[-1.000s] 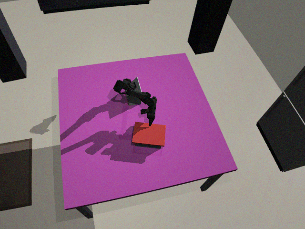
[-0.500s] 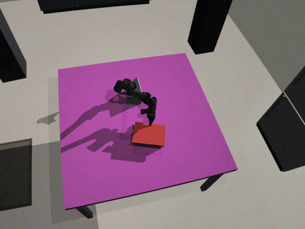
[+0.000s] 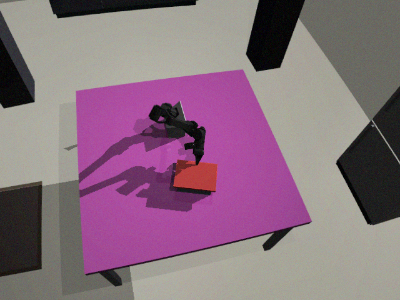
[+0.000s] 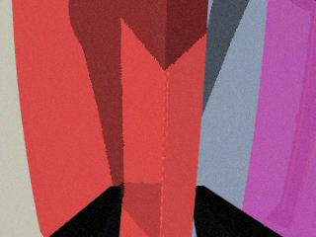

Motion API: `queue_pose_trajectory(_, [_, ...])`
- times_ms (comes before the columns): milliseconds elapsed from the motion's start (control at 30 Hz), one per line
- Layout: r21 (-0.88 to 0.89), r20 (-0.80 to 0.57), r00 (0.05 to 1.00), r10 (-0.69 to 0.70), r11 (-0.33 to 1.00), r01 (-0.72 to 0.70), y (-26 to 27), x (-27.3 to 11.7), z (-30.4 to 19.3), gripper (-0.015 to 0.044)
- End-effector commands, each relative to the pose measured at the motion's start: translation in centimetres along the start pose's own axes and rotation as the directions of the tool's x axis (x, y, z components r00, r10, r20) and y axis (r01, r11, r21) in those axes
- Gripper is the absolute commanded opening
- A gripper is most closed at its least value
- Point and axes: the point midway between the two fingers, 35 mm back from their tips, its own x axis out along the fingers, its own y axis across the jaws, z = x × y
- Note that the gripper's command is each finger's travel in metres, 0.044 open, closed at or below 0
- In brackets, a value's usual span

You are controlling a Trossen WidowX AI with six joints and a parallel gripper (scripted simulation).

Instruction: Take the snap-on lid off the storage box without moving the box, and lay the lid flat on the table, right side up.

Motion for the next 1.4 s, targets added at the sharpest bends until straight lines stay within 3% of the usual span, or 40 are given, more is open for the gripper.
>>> queue_pose_trajectory(0, [0.003, 0.001, 1.0, 0.002, 1.0, -0.002, 0.23, -0.17, 0.0, 0.0])
queue_pose_trajectory(1367, [0.003, 0.0, 1.0, 0.002, 1.0, -0.002, 0.79, -0.79, 0.02, 0.0])
